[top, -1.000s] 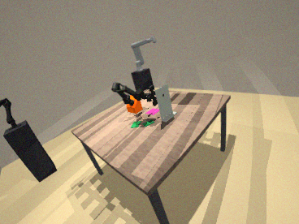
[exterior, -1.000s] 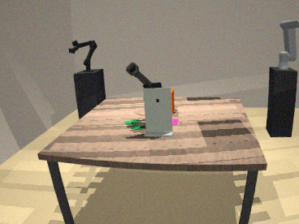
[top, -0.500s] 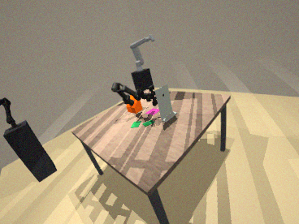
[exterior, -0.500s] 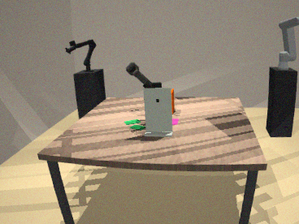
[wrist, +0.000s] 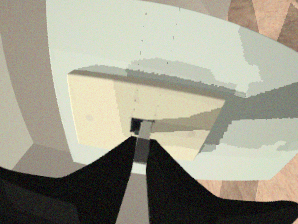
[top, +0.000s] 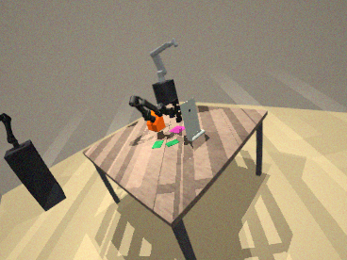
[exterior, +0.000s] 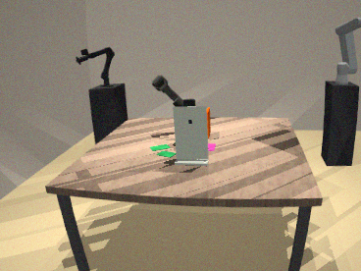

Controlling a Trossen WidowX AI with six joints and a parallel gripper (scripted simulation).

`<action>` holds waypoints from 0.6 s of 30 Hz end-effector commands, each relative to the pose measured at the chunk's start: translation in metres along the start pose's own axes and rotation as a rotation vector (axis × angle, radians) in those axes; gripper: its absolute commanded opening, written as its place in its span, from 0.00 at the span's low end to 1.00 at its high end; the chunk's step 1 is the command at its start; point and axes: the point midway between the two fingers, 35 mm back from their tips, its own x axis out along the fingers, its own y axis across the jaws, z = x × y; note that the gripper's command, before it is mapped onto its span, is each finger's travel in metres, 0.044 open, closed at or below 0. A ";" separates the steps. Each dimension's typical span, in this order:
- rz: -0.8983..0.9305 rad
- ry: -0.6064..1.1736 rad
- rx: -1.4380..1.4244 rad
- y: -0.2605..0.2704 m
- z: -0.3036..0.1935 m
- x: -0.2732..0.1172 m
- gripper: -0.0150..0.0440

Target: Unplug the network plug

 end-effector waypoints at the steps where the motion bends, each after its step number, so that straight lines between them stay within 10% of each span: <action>1: -0.004 0.001 -0.001 -0.001 -0.001 -0.004 0.25; 18: -0.004 0.001 -0.001 -0.001 -0.004 -0.014 0.25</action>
